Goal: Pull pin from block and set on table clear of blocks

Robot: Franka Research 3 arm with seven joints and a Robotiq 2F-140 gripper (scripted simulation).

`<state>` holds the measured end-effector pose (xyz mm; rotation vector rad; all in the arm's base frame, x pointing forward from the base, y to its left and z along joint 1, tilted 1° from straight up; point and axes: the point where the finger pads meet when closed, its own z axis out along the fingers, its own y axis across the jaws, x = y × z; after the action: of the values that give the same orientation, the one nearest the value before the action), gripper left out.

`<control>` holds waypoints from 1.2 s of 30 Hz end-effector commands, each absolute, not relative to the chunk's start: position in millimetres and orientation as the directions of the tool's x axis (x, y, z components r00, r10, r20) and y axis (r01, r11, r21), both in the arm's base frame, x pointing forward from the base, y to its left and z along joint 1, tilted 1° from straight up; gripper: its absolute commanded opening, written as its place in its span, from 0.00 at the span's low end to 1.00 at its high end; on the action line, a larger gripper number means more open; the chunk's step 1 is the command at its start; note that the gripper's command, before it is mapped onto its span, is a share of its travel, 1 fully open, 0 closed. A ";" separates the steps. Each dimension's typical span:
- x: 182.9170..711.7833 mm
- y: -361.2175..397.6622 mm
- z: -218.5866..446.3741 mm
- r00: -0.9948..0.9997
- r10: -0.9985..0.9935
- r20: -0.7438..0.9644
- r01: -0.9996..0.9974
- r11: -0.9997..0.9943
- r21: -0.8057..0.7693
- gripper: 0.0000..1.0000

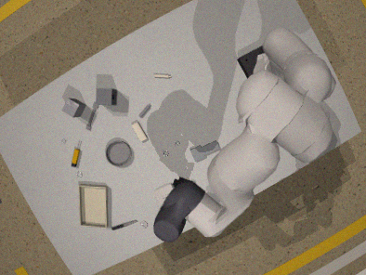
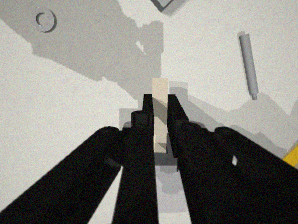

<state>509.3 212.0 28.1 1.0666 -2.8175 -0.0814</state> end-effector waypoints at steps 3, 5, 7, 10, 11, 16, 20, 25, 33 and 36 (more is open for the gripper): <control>508.1 211.0 27.2 -0.748 -0.653 0.116 -0.646 0.757 0.096 0.10; 508.1 211.2 27.5 -0.750 -0.650 0.121 -0.643 0.760 0.097 0.10; 508.1 211.2 27.5 -0.750 -0.650 0.122 -0.642 0.760 0.097 0.10; 508.1 211.2 27.5 -0.750 -0.650 0.122 -0.642 0.760 0.097 0.10; 508.1 211.2 27.5 -0.750 -0.650 0.122 -0.642 0.760 0.097 0.10; 508.1 211.2 27.6 -0.751 -0.649 0.124 -0.642 0.761 0.097 0.10; 508.2 211.4 28.0 -0.753 -0.644 0.132 -0.637 0.765 0.099 0.10; 508.3 211.6 28.3 -0.755 -0.641 0.139 -0.633 0.768 0.099 0.10; 508.3 211.6 28.3 -0.755 -0.640 0.140 -0.632 0.768 0.100 0.10; 508.3 211.7 28.6 -0.757 -0.637 0.146 -0.629 0.771 0.100 0.10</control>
<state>509.7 212.8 29.6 1.0230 -2.7977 -0.0722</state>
